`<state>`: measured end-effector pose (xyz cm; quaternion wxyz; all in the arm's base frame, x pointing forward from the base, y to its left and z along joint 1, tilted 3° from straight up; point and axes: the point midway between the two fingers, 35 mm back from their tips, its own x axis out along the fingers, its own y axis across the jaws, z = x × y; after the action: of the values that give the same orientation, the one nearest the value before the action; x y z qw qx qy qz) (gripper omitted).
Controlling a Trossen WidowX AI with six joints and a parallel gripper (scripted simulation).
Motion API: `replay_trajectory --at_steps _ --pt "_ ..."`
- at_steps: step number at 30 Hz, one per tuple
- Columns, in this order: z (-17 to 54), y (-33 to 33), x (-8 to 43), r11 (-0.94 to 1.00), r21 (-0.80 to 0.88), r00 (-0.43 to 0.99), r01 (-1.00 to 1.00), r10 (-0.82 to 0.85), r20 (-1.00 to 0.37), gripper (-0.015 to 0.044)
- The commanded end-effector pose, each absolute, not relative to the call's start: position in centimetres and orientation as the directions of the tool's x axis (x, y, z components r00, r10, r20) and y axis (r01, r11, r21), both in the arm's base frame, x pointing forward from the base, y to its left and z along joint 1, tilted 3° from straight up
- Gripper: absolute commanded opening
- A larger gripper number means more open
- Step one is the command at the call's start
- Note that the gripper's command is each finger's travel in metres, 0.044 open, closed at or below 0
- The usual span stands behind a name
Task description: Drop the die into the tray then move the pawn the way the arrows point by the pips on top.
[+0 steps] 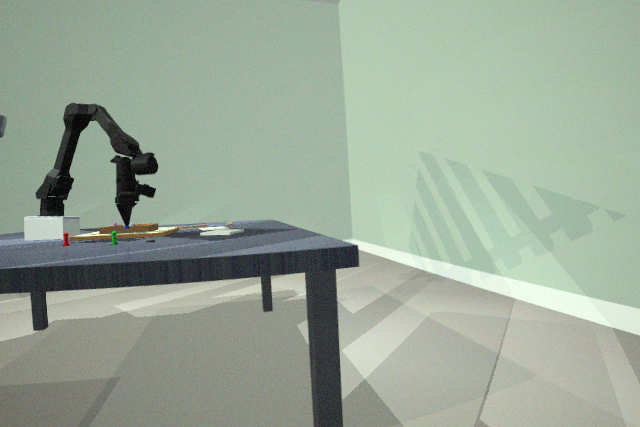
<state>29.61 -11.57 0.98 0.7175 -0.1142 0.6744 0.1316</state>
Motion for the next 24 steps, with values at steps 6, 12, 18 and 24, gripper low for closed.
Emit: replay_trajectory --at_steps 6,12,18,24 --pt "0.0 -11.5 29.6 0.94 0.014 0.053 -0.34 0.034 -0.998 0.0" --pt "-1.0 -11.5 29.6 0.94 0.014 0.053 -0.34 0.034 -0.998 0.0" --pt "-0.4 -11.6 29.9 0.939 0.006 0.066 -0.343 0.031 -0.997 0.0105" --pt "-0.2 -11.6 29.9 0.939 0.007 0.065 -0.343 0.031 -0.997 0.0263"
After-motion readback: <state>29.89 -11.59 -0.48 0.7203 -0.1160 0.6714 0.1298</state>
